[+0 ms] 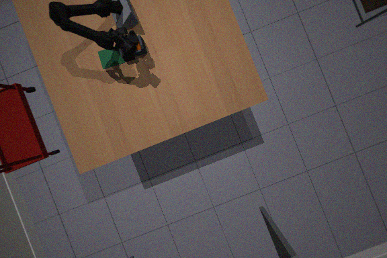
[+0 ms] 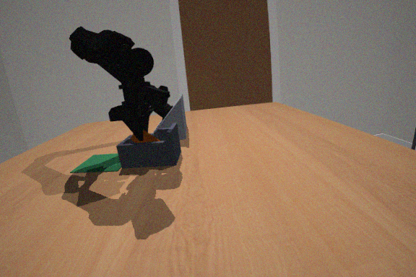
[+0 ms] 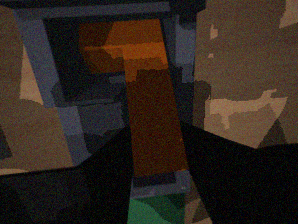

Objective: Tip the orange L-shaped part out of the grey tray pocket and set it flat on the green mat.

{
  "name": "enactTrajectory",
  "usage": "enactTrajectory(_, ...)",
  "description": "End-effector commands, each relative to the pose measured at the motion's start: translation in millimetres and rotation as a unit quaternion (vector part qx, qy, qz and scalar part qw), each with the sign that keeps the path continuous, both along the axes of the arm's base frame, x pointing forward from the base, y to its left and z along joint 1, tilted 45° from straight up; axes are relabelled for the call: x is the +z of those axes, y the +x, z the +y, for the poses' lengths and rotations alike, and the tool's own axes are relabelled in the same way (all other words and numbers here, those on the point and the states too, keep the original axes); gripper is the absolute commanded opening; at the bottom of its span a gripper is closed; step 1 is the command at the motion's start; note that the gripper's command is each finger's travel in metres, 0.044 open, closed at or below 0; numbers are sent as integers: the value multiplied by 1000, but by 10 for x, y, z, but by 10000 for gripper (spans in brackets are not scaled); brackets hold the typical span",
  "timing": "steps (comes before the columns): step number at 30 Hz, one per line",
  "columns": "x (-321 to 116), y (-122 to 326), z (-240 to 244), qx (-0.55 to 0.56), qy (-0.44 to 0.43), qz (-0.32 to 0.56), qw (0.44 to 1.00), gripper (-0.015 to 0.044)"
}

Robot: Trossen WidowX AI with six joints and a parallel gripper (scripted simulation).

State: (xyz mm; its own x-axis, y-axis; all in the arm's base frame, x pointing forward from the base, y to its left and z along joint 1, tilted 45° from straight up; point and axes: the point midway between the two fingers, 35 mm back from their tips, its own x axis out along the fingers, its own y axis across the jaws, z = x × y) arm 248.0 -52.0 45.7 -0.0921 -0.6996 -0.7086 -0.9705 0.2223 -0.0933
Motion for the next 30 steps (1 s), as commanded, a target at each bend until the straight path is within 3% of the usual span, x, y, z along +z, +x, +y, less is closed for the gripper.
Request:
enactTrajectory(1, 3, 2, 0, -1, 0, -1, 1000, 102)
enactTrajectory(5, 3, 2, 0, -1, 0, -1, 1000, 0)
enactTrajectory(30, 214, 20, 215, 1, -1, 2, 1000, 0)
